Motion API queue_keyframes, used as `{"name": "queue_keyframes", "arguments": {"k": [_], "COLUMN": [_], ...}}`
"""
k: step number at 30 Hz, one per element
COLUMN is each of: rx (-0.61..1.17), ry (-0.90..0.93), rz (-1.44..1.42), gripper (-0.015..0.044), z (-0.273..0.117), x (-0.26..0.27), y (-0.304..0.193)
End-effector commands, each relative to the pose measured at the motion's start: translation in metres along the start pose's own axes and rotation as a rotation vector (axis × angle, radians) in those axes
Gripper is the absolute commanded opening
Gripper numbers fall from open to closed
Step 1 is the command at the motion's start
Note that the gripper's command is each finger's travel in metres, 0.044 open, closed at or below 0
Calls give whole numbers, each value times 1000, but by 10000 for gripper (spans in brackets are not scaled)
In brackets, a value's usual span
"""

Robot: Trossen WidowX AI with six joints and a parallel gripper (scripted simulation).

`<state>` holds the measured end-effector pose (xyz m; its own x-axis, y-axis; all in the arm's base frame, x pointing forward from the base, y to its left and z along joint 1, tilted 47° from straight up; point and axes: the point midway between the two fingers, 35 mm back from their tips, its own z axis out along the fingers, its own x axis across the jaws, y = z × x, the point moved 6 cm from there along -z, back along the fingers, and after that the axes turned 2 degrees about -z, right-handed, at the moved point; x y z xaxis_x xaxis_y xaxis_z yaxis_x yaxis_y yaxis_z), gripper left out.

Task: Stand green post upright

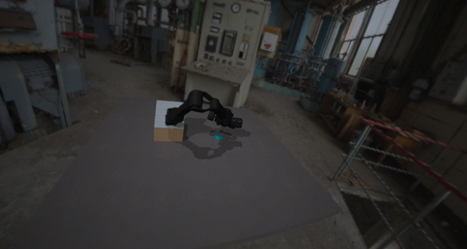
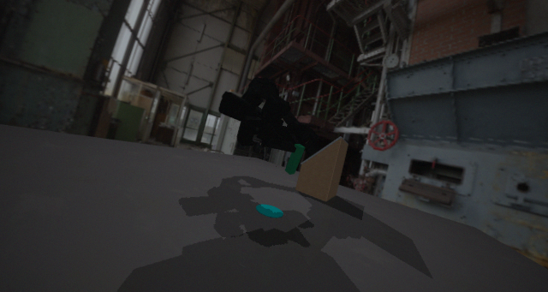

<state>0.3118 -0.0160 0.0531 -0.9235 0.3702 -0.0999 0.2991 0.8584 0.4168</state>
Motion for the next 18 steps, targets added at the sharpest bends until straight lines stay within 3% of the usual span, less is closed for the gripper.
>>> {"name": "queue_keyframes", "arguments": {"k": [1, 18], "rx": [-30, -139], "ry": [-16, -75], "rz": [-16, -73], "gripper": [23, 23], "z": [-4, -13], "x": [0, 2], "y": [0, -5]}}
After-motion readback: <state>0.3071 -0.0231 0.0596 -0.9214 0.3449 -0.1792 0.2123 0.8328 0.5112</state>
